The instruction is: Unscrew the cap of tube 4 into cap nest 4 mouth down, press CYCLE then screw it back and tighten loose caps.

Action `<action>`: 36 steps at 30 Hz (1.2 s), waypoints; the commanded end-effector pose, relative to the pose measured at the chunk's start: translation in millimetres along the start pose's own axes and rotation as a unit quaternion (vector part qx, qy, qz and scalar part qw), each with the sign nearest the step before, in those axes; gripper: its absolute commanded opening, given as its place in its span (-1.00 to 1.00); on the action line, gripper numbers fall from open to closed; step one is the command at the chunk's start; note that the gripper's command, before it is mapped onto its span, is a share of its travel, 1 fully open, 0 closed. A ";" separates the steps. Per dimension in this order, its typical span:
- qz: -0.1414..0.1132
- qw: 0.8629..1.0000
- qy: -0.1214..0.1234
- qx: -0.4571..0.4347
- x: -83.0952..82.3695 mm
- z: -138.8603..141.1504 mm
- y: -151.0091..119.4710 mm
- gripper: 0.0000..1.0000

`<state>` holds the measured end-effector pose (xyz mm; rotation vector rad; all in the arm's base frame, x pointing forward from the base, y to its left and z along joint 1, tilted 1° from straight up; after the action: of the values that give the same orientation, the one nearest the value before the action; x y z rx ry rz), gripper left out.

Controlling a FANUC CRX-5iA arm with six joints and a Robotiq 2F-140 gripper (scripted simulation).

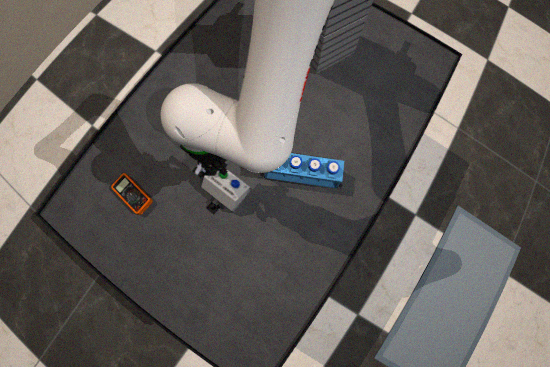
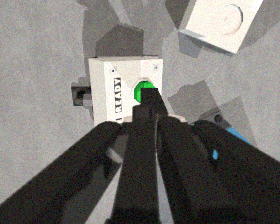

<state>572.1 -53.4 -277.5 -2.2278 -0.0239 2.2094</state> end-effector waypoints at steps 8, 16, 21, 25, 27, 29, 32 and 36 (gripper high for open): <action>0.000 1.000 0.001 0.000 14.4 -1.8 0.2 -0.80; 0.000 1.000 0.001 0.000 17.4 -1.8 0.2 -0.80; 0.000 1.000 0.001 0.000 18.4 -1.8 0.2 -0.80; 0.000 1.000 0.001 0.000 19.8 -1.8 0.2 -0.80; 0.000 1.000 0.001 0.000 20.1 -1.8 0.2 -0.80; 0.000 1.000 0.001 0.000 20.4 -1.8 0.2 -0.80; 0.000 1.000 0.001 0.000 21.4 -1.8 0.2 -0.80; 0.000 1.000 0.001 0.000 22.8 -1.8 0.2 -0.80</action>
<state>573.0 -53.2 -300.8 -2.2271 -0.0253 2.2097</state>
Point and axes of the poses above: the point where the finger pads meet when closed, its own x axis out along the fingers, its own z axis across the jaws, y = z × x, the point moved 2 cm from there along -x, back along the fingers, and after that the axes turned 10 degrees about -x, right-handed, at the moved point
